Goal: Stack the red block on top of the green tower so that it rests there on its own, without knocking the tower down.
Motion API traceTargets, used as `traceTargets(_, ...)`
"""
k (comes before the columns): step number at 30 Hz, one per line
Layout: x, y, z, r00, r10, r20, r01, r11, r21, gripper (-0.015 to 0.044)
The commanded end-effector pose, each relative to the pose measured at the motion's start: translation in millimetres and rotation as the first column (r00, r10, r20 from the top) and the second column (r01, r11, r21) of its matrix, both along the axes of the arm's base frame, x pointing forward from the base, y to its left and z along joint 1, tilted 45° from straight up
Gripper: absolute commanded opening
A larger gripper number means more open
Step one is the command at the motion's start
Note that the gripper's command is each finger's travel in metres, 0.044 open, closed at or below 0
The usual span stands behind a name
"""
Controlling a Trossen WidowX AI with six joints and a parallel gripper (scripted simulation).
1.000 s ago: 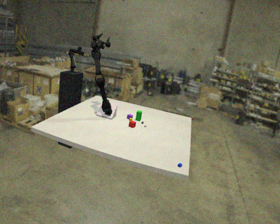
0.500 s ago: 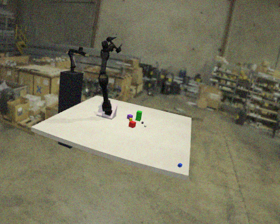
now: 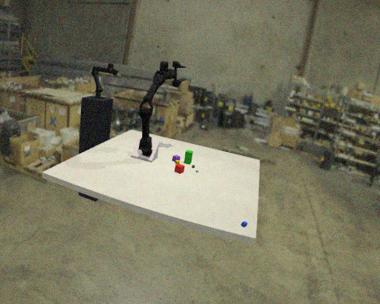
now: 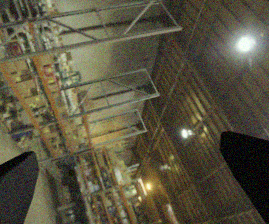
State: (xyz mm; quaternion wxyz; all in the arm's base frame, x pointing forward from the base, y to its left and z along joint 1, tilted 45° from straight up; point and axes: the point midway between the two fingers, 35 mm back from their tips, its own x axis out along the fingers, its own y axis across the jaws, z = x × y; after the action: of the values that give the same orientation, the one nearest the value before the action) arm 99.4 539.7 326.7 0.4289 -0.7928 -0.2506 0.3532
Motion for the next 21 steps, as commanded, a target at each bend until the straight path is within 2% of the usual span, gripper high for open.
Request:
traceTargets(1, 39.9, -20.3, -20.5, 0.983, -0.144, -0.115, 0.146, 0.989, 0.009, 0.044)
traceTargets(6, 95.6, -57.8, -50.7, 0.898, -0.353, -0.261, 0.366, 0.931, -0.002, 0.044)
traceTargets(11, 142.1, -102.9, -79.0, 0.748, -0.542, -0.384, 0.578, 0.816, -0.025, 0.044)
traceTargets(16, 175.8, -150.2, -106.4, 0.546, -0.684, -0.484, 0.759, 0.648, -0.058, 0.044)
traceTargets(21, 201.2, -202.0, -130.6, 0.309, -0.772, -0.556, 0.898, 0.429, -0.096, 0.044)
